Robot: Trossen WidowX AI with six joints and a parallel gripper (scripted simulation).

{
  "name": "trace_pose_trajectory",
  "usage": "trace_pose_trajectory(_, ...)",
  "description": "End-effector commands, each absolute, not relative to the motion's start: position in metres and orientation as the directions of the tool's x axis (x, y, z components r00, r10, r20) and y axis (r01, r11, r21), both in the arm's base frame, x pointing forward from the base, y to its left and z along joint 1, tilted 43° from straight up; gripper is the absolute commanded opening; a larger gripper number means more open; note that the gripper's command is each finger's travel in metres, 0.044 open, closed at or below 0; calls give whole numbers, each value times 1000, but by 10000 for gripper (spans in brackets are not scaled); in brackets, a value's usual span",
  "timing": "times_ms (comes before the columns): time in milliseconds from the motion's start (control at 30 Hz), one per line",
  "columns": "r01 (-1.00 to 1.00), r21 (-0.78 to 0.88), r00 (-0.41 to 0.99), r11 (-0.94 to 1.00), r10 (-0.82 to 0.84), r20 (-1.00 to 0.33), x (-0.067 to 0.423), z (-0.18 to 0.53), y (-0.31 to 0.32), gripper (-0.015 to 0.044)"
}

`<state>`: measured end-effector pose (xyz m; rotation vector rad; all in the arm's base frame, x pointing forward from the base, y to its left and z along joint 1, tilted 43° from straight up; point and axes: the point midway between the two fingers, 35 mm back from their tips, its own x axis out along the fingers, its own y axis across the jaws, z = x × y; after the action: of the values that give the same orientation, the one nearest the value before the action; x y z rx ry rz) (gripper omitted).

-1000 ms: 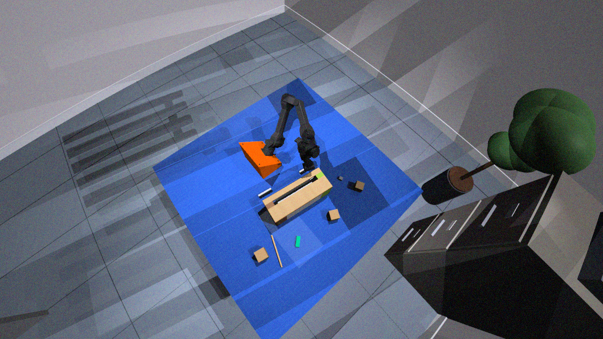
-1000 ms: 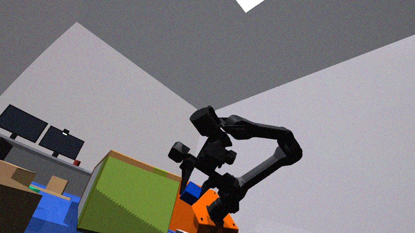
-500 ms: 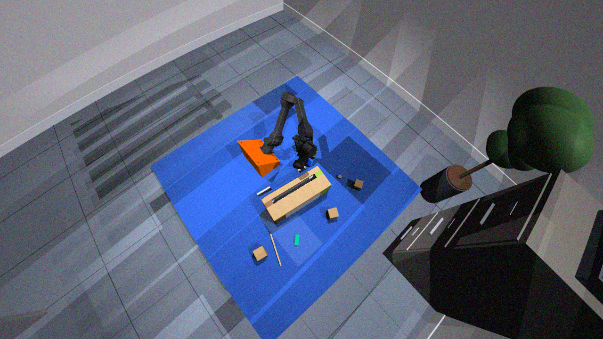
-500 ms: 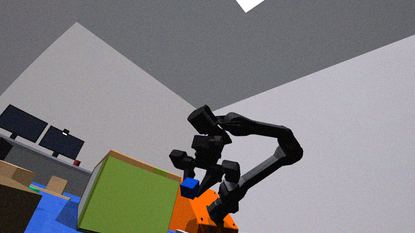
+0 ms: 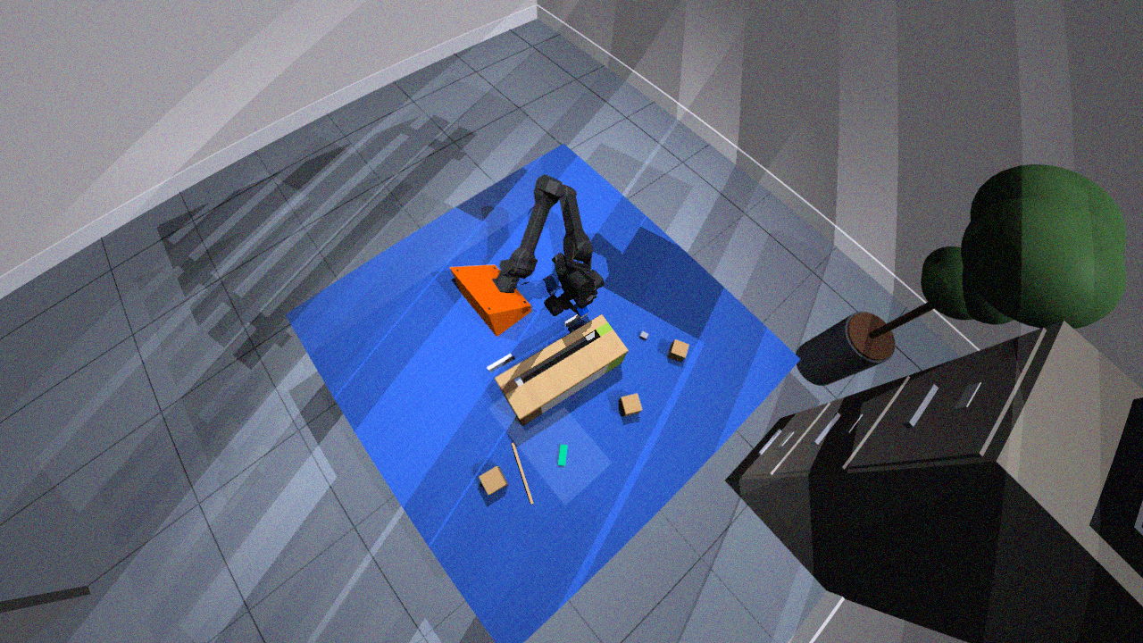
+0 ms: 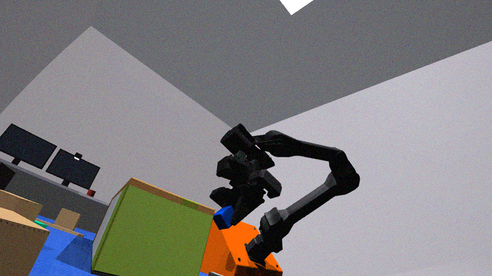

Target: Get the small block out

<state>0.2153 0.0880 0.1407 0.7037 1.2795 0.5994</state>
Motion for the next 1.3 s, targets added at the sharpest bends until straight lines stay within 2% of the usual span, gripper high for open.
trace_pose_trajectory(0,153,779,194,608,755,-627,217,144,85,0)
trace_pose_trajectory(333,529,729,197,434,773,-603,216,150,79,0)
trace_pose_trajectory(700,836,524,206,163,792,-574,216,156,73,0)
trace_pose_trajectory(1000,961,265,217,-78,808,-548,215,162,67,0)
trace_pose_trajectory(1267,962,-6,230,-274,820,-524,215,167,63,0)
